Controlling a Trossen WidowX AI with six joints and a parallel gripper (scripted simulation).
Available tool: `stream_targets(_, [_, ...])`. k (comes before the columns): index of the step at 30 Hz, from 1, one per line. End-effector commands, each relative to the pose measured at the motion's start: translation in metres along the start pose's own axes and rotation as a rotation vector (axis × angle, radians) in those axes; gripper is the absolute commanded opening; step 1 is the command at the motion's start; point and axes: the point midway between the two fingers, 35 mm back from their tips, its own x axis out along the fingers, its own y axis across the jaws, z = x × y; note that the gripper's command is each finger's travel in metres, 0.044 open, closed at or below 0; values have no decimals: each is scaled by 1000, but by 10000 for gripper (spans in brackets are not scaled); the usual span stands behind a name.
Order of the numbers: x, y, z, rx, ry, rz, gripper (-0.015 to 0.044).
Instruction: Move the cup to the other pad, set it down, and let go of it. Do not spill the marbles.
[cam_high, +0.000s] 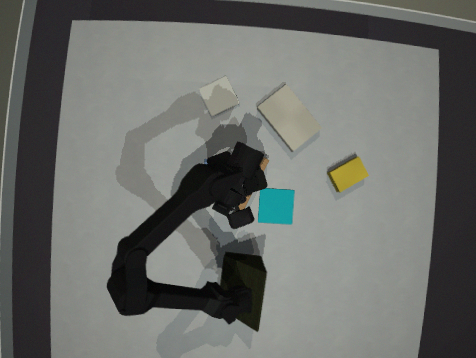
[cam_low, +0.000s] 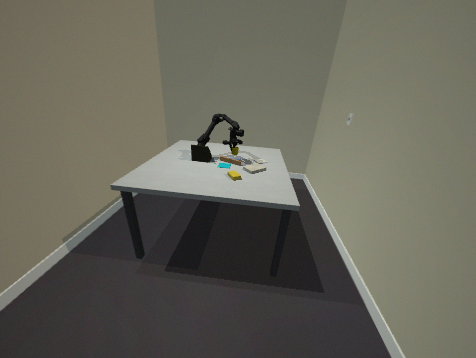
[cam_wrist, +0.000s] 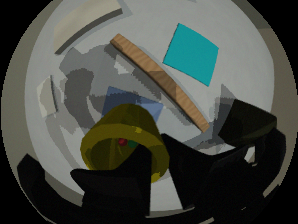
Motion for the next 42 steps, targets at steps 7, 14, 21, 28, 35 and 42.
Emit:
stream_targets(7, [-1, -24, 22, -4, -3, -4, 0])
stream_targets(14, [-2, -39, 36, -4, -4, -4, 0])
stream_targets(21, [-3, -55, 50, -4, -4, -5, 0])
stream_targets(28, [-3, -70, 65, -4, -5, -6, 0])
stream_targets(35, [-4, -86, 79, -4, -6, -6, 0])
stream_targets(42, [-5, -102, 92, -4, -7, -7, 0])
